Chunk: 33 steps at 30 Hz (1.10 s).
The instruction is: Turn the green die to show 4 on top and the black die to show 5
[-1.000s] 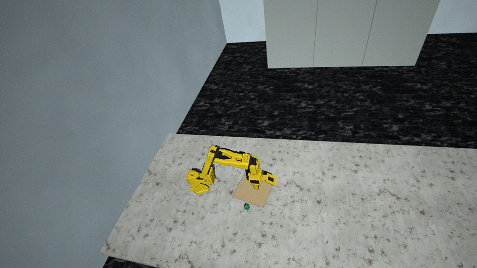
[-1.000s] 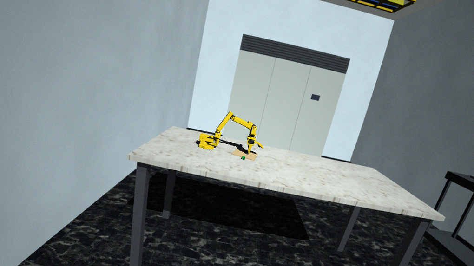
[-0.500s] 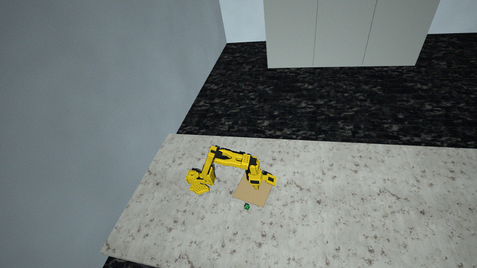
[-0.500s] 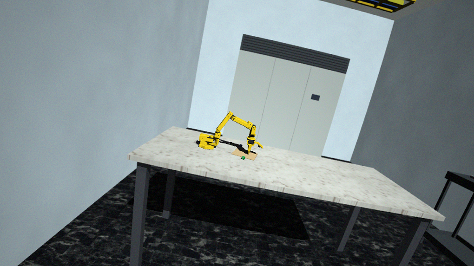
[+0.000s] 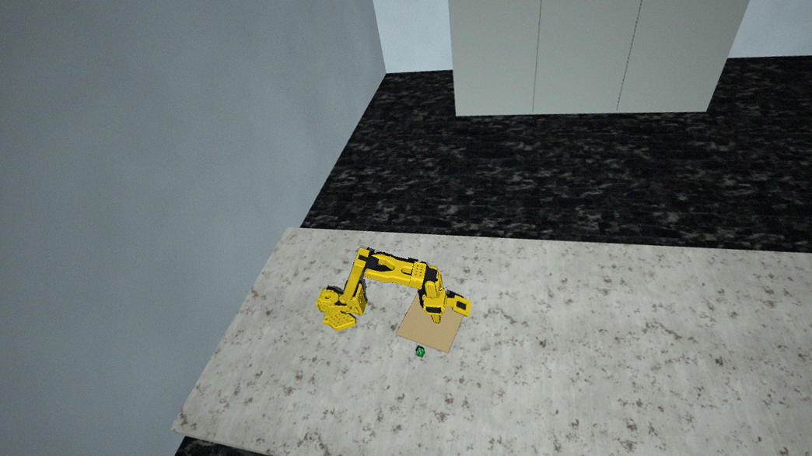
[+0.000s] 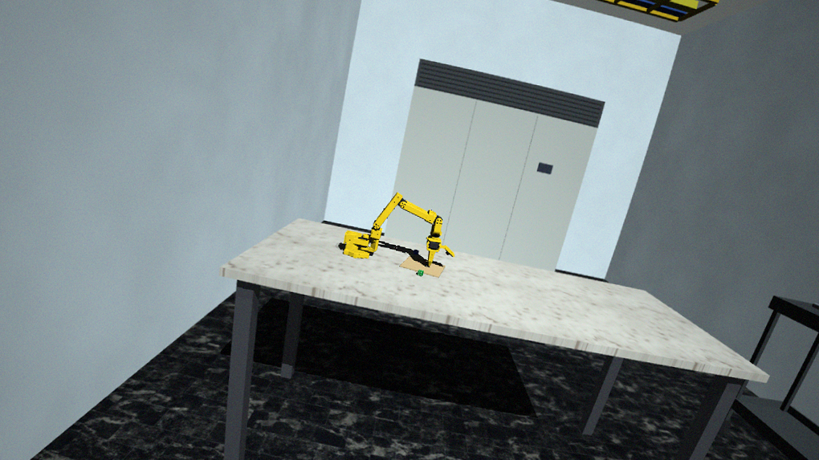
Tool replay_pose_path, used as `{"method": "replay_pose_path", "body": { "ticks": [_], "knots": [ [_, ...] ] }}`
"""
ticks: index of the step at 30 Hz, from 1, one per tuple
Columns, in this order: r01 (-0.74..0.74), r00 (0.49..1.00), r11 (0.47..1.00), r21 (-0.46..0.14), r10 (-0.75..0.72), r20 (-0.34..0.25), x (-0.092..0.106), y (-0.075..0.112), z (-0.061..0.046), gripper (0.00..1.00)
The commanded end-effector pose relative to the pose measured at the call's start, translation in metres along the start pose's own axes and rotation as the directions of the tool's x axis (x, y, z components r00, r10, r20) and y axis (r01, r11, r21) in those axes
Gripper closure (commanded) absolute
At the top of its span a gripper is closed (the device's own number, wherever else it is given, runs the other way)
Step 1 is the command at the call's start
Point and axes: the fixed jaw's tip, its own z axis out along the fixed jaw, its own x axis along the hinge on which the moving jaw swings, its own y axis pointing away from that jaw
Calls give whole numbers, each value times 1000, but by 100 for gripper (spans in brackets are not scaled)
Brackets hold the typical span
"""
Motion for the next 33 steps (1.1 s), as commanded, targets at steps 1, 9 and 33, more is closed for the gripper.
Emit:
{"method": "replay_pose_path", "body": {
  "ticks": [1, 9, 33],
  "knots": [
    [7, 1000, 1000, -2, -6, 24, -3, 2, -3, 98],
    [7, 1000, 1000, -2, -6, 24, -3, 2, -3, 92],
    [7, 1000, 1000, -2, -6, 24, -3, 2, -3, 79]
  ]
}}
